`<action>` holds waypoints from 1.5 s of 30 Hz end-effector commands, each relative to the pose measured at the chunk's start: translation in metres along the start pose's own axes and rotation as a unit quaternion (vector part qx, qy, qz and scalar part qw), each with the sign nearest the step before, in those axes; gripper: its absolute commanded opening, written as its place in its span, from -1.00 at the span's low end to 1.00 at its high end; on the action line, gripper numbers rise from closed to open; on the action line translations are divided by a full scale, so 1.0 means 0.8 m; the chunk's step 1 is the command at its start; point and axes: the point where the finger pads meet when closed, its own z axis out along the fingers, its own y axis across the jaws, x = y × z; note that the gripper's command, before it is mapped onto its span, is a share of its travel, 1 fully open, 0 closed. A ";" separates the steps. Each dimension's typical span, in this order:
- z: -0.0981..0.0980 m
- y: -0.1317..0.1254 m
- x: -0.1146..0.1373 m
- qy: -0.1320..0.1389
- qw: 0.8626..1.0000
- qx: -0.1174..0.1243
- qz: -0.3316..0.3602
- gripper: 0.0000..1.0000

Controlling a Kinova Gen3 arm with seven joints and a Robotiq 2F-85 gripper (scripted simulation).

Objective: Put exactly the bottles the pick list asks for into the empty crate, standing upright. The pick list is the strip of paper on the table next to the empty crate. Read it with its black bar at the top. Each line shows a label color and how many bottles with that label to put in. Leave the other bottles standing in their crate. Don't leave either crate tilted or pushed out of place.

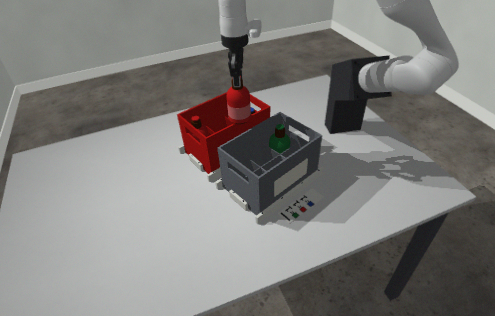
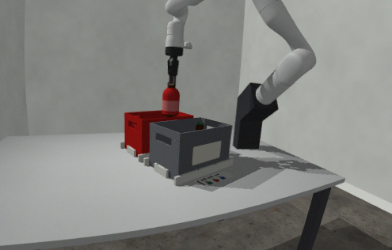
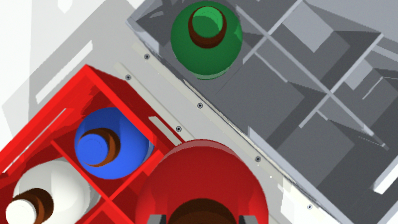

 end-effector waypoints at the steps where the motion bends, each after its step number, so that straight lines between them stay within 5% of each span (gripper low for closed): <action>1: -0.001 0.002 0.002 -0.001 1.000 0.000 0.000 -0.80; 45: -0.001 0.071 0.074 -0.001 1.000 0.000 0.000 -0.80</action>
